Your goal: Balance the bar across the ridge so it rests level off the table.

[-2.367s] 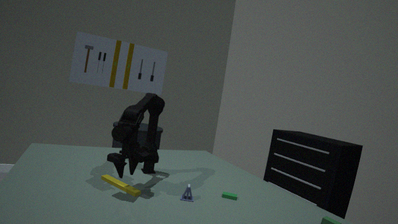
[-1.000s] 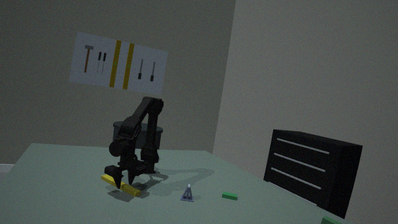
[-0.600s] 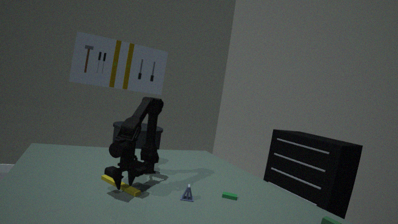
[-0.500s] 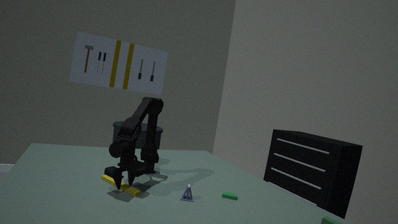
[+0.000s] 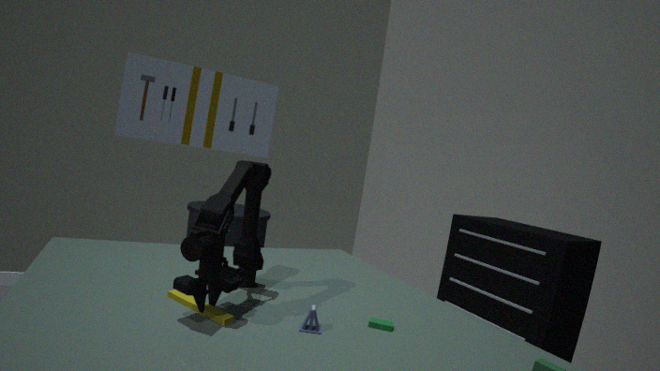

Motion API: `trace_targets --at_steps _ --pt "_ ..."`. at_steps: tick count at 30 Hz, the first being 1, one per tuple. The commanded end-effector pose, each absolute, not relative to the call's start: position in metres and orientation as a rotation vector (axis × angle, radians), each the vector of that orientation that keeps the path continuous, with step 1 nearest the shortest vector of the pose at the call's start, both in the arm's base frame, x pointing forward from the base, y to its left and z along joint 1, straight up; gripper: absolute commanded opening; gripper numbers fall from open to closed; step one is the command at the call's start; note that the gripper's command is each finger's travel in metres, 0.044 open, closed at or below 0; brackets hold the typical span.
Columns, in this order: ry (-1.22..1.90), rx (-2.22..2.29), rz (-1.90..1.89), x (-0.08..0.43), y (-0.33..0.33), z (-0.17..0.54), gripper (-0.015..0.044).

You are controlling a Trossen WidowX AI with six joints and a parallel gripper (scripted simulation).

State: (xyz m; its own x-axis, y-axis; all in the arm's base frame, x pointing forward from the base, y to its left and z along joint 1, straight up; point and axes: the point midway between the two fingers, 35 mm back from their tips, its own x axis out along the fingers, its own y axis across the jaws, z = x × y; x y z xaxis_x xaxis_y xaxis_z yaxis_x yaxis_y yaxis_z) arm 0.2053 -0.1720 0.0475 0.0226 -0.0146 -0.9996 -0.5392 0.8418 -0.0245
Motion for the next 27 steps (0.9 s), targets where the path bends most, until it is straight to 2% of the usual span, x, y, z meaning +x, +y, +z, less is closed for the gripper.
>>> trace_targets --at_steps 1,27 --pt "1.507 -0.461 0.429 0.206 -0.172 0.051 0.0006" --pt "1.508 -0.461 0.426 0.208 -0.175 0.116 0.0000"
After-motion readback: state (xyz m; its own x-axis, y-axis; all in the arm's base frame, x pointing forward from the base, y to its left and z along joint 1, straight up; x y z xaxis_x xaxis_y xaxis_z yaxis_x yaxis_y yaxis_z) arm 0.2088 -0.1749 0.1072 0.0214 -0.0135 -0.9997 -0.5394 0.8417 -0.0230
